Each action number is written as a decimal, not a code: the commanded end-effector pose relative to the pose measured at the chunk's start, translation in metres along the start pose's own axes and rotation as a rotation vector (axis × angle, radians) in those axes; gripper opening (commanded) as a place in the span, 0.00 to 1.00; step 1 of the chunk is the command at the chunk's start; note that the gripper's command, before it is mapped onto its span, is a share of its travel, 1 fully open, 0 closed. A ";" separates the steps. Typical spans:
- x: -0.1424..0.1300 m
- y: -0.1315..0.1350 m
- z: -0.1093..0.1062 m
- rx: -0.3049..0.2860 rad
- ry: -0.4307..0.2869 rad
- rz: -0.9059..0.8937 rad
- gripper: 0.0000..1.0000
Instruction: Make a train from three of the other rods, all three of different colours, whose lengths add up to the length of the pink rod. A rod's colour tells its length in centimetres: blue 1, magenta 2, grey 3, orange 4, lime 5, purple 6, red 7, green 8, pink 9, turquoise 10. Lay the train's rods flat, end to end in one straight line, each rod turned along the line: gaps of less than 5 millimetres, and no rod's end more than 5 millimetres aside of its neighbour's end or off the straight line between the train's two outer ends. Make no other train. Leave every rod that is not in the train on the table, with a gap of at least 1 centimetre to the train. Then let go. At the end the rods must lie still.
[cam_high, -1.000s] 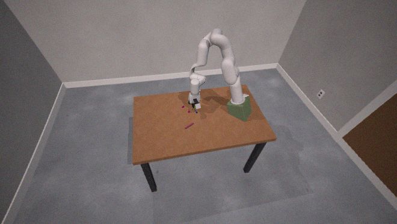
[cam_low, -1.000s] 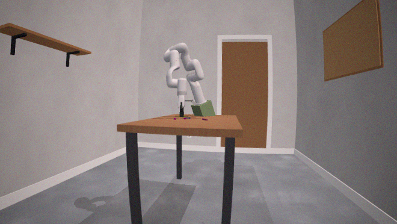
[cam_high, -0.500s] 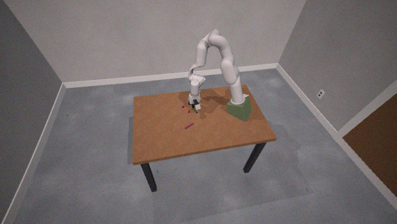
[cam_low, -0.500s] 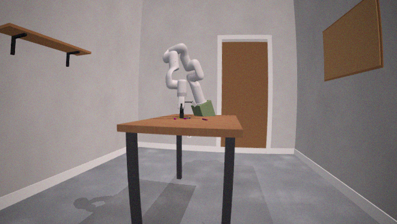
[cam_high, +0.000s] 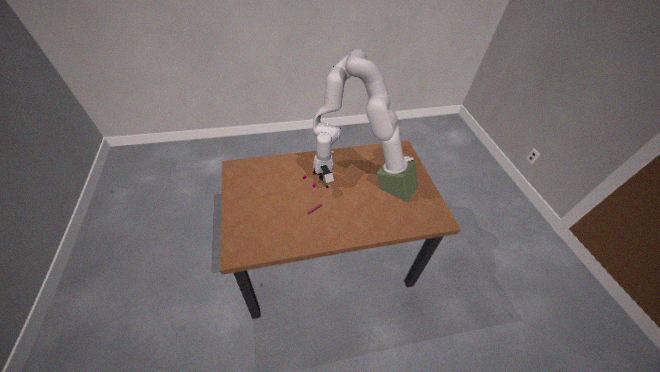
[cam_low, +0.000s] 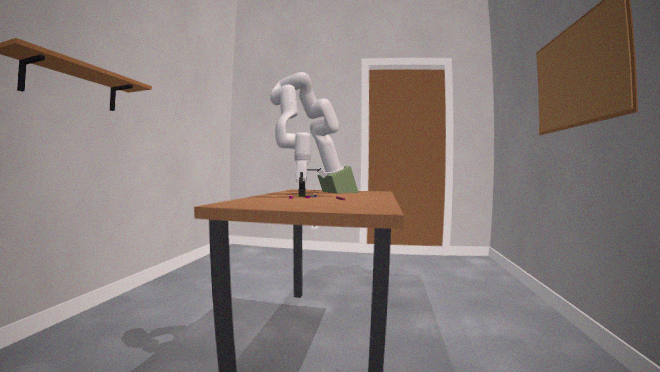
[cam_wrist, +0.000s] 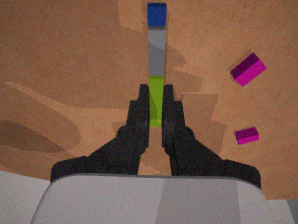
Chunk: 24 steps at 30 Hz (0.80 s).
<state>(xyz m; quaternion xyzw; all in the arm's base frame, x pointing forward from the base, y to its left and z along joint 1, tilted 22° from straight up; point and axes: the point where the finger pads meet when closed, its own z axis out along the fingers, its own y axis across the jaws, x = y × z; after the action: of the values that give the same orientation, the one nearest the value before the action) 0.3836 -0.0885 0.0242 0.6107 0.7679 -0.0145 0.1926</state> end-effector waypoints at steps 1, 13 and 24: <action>0.000 0.001 -0.001 -0.002 -0.001 0.000 0.04; 0.000 0.001 -0.001 -0.002 -0.001 0.000 0.04; 0.000 0.001 -0.001 -0.002 -0.001 0.000 0.08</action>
<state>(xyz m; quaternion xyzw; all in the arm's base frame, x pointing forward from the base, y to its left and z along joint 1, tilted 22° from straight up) 0.3836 -0.0885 0.0242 0.6107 0.7679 -0.0145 0.1926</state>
